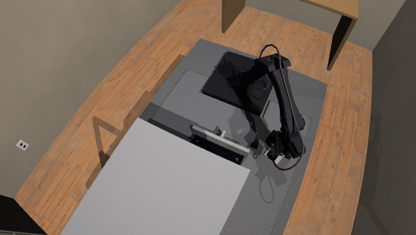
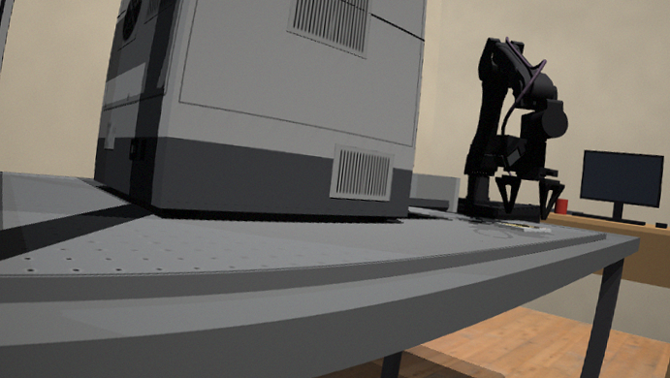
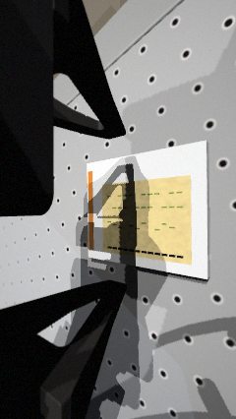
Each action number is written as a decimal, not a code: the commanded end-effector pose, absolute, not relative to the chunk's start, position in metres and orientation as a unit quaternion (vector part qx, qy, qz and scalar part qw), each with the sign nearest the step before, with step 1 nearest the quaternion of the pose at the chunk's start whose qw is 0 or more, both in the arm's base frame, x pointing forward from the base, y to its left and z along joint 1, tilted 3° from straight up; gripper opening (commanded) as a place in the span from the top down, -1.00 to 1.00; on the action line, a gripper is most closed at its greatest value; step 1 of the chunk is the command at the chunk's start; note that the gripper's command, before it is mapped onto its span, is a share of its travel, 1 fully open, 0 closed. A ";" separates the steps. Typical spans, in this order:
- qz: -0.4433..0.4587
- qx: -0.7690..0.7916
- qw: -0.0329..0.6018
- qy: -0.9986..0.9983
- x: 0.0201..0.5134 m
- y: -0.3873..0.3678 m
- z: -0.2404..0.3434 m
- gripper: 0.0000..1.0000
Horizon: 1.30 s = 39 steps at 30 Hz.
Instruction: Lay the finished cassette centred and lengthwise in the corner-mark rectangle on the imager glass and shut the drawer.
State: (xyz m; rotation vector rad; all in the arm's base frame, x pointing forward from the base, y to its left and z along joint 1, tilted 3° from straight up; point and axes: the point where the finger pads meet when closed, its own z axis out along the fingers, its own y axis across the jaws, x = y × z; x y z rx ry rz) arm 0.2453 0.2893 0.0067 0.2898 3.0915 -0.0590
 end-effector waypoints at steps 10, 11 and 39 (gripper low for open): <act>0.002 0.092 0.042 0.995 0.261 0.299 0.005 -1.00; 0.001 0.092 0.041 0.995 0.261 0.299 0.004 -1.00; -0.012 0.091 0.032 0.995 0.250 0.287 -0.010 -1.00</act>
